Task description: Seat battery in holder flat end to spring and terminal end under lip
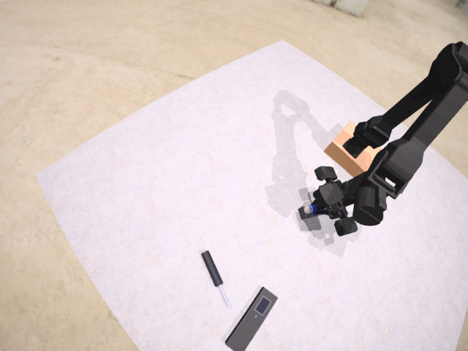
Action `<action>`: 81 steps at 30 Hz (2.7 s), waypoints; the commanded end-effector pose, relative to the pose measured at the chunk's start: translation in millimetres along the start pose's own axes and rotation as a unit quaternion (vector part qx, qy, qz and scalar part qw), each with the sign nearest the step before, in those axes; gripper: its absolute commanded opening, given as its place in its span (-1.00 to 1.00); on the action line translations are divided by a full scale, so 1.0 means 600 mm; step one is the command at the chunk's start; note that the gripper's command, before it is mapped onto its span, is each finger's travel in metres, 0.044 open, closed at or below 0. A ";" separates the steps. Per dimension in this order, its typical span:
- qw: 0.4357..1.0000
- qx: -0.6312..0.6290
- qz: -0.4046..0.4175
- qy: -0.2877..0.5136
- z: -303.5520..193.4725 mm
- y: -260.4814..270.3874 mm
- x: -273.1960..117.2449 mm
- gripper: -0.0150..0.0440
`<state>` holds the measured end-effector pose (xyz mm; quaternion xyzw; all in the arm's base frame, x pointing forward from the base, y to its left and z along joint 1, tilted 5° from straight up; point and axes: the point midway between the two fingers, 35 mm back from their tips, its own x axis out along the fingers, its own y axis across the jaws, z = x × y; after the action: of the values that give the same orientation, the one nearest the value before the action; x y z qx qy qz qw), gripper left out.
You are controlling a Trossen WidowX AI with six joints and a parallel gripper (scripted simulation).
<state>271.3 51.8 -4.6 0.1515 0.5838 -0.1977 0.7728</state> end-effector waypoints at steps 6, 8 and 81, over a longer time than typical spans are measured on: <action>0.999 0.002 -0.002 -0.042 -0.006 0.001 0.004 -0.23; 0.999 0.003 -0.003 -0.051 -0.008 0.001 0.006 -0.23; 0.997 -0.008 -0.029 0.066 -0.037 0.001 0.023 -0.23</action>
<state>260.6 60.3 -19.2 0.1426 0.6207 -0.2089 0.7421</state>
